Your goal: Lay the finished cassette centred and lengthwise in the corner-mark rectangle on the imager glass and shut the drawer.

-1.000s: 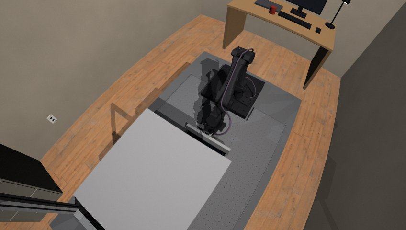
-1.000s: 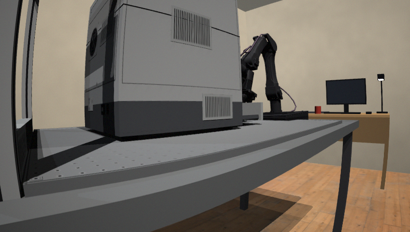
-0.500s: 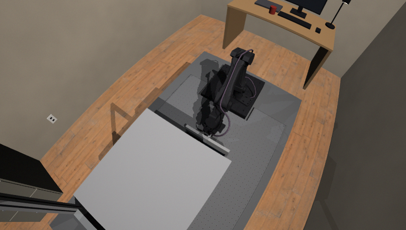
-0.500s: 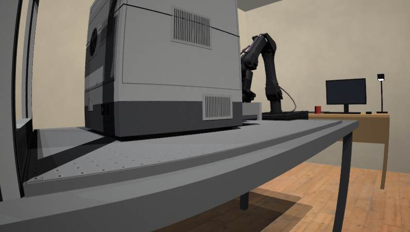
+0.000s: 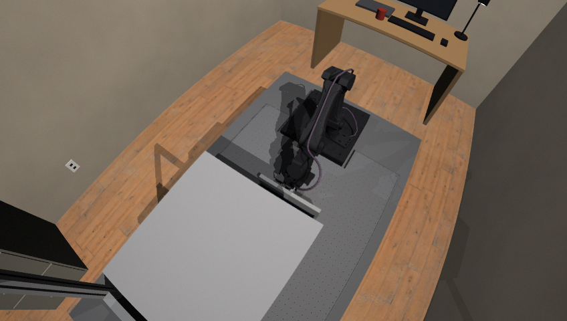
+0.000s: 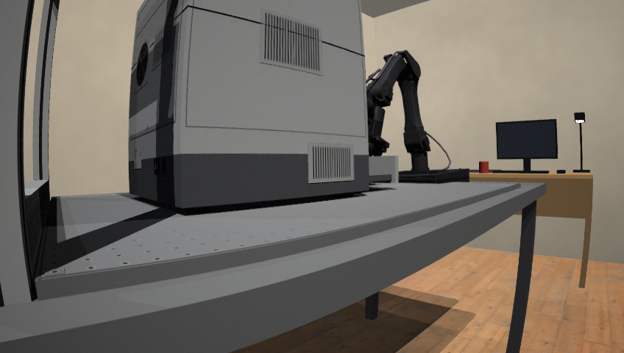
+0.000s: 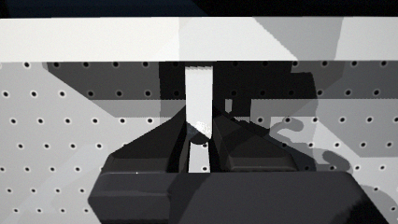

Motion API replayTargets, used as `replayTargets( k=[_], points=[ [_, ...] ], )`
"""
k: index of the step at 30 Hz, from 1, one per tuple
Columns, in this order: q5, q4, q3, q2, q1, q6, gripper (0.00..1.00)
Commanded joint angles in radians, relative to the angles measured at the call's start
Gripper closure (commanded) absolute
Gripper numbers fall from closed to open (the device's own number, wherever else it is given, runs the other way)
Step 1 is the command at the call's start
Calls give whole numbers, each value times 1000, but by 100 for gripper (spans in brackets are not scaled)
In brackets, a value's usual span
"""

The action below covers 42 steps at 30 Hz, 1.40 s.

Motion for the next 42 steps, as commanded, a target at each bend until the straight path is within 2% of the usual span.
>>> replayTargets(
  k=[1, 13, 14, 17, 18, 19, 22, 24, 42],
  points=[
    [4, 70, 34, 19, -7, -11, 100],
    [4, 70, 34, 19, -7, -11, 100],
    [8, 112, -33, -11, -6, -11, 100],
    [15, 231, -109, -65, -3, -14, 100],
    [15, 242, -111, -62, -4, -14, 100],
    [14, 252, -114, -24, -5, -15, 100],
    [12, 264, -106, -11, -7, -17, 100],
    [11, 267, -60, -9, -9, -17, 100],
    [5, 265, 25, 71, -11, -18, 100]
  ],
)
